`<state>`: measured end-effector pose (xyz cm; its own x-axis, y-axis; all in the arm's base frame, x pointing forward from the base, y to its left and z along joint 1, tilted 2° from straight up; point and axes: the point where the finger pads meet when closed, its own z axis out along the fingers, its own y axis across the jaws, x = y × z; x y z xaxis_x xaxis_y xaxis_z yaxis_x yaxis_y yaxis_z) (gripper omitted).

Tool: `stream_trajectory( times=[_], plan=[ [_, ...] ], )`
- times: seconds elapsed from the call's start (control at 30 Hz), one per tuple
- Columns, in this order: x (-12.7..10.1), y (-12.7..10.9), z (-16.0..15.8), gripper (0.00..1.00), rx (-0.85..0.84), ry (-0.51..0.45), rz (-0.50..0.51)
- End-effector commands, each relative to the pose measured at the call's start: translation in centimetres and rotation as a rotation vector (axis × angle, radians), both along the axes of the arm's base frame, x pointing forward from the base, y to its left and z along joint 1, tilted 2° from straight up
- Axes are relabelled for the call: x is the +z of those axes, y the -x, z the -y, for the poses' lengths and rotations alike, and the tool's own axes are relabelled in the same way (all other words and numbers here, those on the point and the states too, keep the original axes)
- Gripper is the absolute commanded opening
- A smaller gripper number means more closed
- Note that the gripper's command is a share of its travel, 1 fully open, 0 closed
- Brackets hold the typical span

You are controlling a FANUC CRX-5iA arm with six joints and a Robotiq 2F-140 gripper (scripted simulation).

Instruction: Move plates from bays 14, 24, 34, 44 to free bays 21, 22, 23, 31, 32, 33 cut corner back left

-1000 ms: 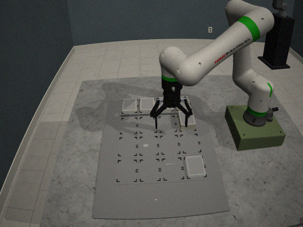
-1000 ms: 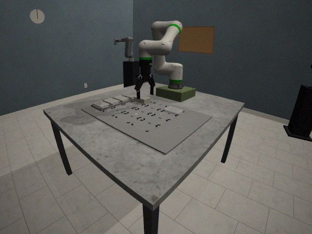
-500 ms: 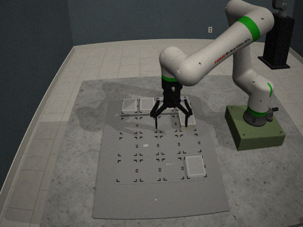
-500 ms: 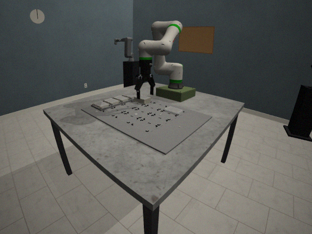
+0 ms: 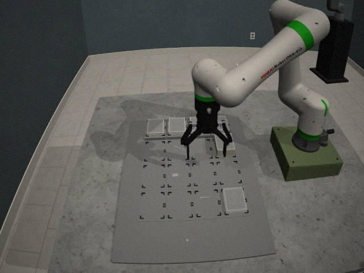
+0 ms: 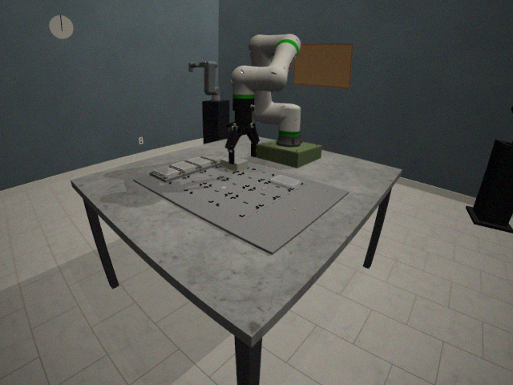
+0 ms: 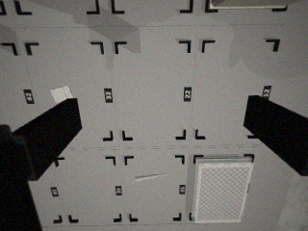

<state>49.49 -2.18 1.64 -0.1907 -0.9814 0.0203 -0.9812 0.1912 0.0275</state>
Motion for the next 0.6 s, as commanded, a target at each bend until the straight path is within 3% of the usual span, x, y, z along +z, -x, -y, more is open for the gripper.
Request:
stream_trajectory(
  times=[0.0,0.57],
  plan=[
    [0.1,-0.4,-1.5,1.00,0.000,0.001,0.002],
    [-0.1,-1.5,-7.4,1.00,0.000,0.000,0.002]
  ],
)
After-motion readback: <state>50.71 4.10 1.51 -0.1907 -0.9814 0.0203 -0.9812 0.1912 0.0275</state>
